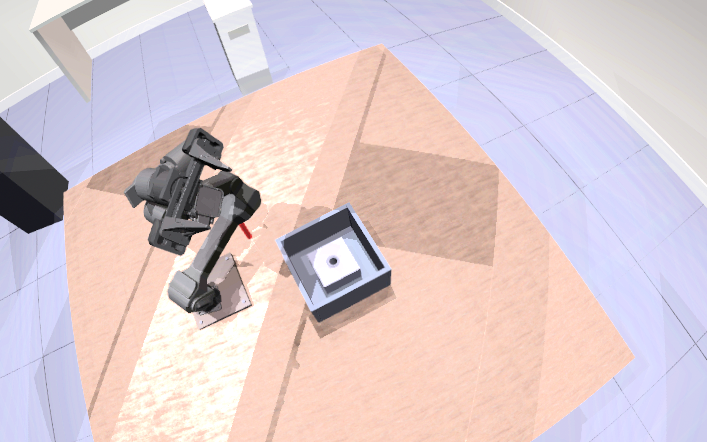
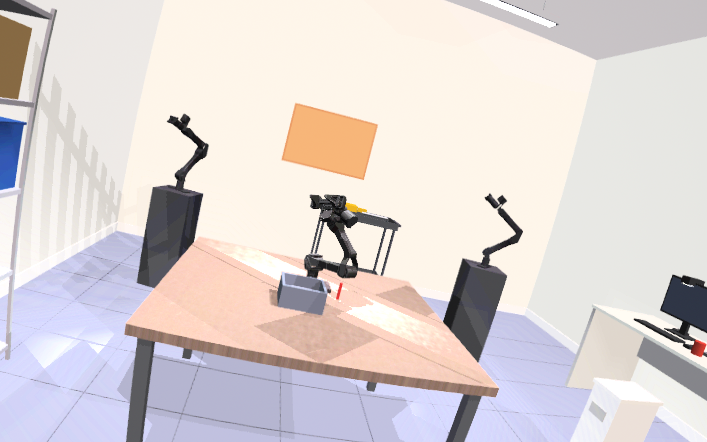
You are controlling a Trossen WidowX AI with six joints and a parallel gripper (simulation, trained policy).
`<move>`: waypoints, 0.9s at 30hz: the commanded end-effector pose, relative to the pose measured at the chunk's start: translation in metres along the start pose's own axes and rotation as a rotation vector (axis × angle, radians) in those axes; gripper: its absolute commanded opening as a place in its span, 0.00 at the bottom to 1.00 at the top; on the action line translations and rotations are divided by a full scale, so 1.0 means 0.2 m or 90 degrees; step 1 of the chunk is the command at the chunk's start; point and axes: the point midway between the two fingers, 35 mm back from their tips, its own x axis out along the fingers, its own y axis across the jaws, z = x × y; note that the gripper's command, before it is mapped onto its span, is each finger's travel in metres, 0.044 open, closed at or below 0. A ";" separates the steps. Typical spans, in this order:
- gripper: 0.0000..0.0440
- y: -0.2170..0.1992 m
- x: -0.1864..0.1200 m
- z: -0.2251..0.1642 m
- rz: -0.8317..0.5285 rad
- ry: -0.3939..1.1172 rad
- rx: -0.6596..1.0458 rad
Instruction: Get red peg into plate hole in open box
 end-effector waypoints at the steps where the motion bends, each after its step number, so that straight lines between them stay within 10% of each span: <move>1: 0.95 0.00 0.00 -0.01 -0.004 0.006 -0.001; 27: 1.00 0.08 -0.14 -0.45 -0.184 0.143 0.445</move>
